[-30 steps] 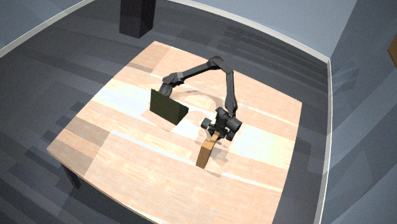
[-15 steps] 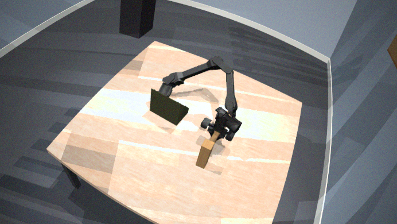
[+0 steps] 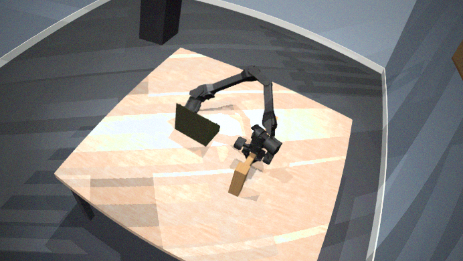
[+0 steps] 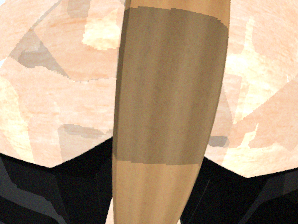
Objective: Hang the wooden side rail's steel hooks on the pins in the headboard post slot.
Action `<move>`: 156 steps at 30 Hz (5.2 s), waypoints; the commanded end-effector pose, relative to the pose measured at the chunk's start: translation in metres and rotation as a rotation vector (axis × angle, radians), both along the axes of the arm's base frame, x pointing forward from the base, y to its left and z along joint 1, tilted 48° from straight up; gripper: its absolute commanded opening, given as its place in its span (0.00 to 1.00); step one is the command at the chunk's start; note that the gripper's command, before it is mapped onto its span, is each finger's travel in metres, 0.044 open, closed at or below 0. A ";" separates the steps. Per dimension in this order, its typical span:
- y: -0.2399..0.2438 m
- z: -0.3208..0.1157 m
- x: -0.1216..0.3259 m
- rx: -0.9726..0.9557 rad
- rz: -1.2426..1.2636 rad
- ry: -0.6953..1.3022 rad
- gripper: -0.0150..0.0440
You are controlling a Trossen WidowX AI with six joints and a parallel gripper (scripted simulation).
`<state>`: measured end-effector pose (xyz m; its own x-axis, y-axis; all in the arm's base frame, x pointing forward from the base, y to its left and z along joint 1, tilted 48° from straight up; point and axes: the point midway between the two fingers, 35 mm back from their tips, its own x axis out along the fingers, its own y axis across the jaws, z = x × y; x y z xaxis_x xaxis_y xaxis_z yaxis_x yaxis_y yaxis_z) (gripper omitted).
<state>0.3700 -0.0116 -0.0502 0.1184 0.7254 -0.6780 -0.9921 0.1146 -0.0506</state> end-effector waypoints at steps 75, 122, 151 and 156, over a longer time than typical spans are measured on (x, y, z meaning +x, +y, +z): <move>-0.016 0.013 0.001 -0.004 -0.011 -0.017 0.25; -0.019 0.012 0.003 -0.004 -0.011 -0.017 0.25; -0.020 0.009 0.005 -0.004 -0.011 -0.018 0.25; -0.021 0.009 0.004 -0.004 -0.011 -0.018 0.25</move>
<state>0.3741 -0.0247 -0.0414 0.1248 0.7264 -0.6758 -0.9918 0.1110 -0.0639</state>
